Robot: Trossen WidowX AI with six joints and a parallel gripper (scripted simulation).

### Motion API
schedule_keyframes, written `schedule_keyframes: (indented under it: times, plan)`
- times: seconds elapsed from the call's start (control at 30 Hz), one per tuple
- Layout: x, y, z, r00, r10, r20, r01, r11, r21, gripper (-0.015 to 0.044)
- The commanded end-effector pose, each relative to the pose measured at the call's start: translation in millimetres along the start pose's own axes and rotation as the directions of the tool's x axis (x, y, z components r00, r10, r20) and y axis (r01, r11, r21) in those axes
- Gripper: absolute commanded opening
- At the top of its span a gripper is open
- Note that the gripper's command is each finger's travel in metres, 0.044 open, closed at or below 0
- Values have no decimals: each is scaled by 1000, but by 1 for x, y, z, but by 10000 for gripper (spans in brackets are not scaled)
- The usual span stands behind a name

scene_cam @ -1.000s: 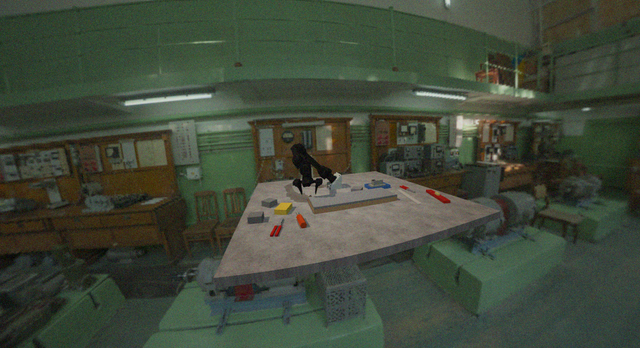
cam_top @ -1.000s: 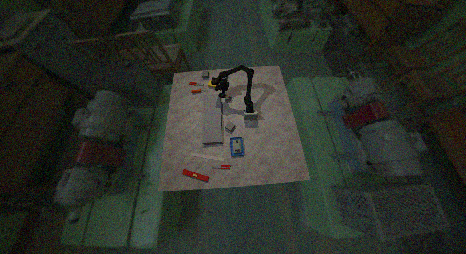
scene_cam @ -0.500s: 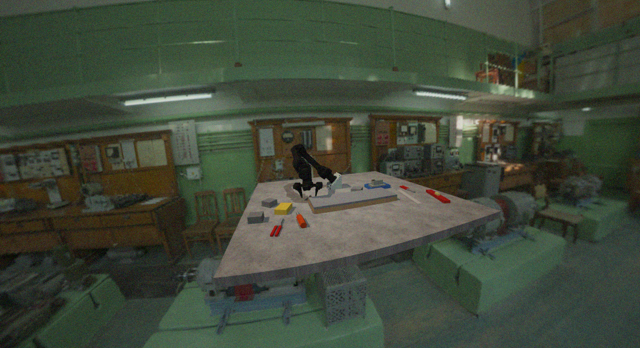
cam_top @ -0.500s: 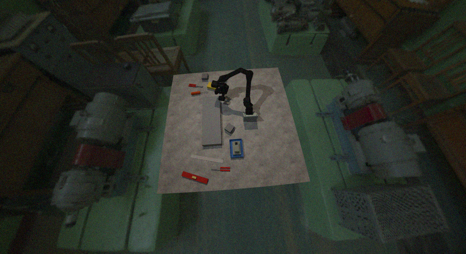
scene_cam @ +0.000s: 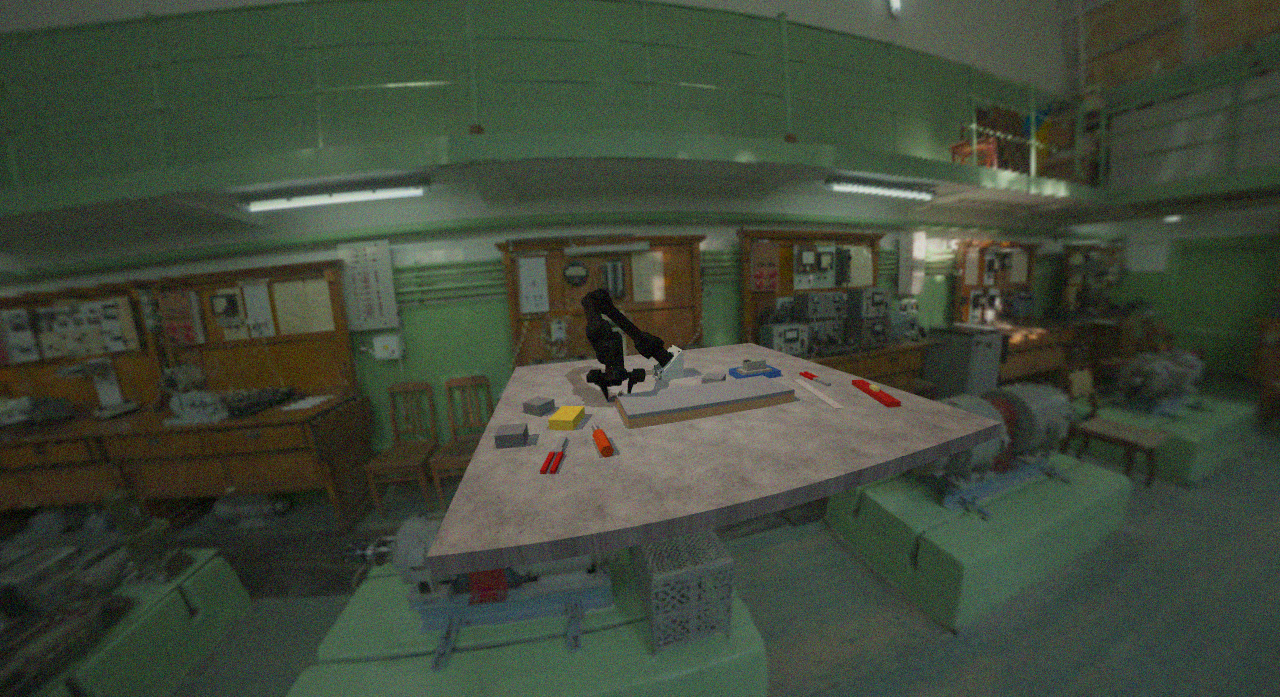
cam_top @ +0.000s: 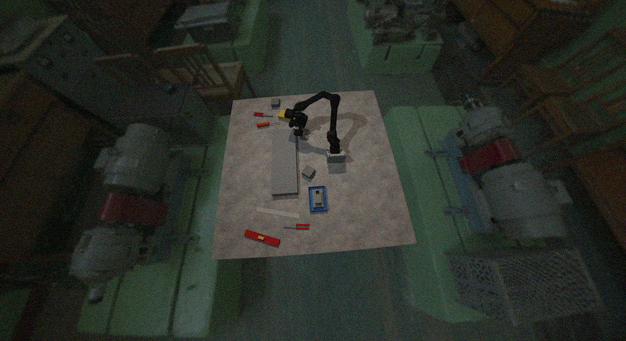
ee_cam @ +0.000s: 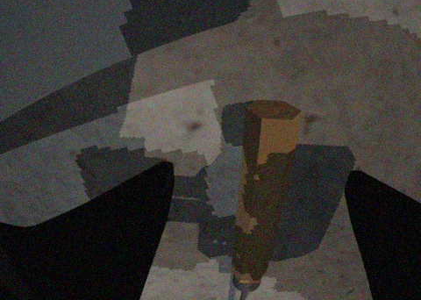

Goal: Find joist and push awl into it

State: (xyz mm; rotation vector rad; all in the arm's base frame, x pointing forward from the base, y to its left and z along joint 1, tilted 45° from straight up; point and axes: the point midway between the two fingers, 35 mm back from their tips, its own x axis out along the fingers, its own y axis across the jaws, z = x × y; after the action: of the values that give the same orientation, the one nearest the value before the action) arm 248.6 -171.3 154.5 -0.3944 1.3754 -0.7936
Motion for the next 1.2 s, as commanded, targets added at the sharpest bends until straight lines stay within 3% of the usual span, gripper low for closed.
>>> schedule_keyframes:
  times: [0.0, 0.23, 0.4, 0.9, 1.07, 1.17]
  plan:
    - [1, 1, 0, 1000, 6, 0, -6, 1000, -5, 230]
    - [1, 1, 0, 1000, 6, 0, -6, 1000, -5, 46]
    - [0, 1, 0, 1000, 6, 0, -6, 1000, -5, 0]
    - [-77, 1, -5, 1000, 11, -3, -11, 1000, -6, 0]
    - [-74, 4, -5, 1000, 22, -5, -22, 1000, -17, 0]
    - [-71, 20, -2, 994, 107, 16, -106, 993, -61, 0]
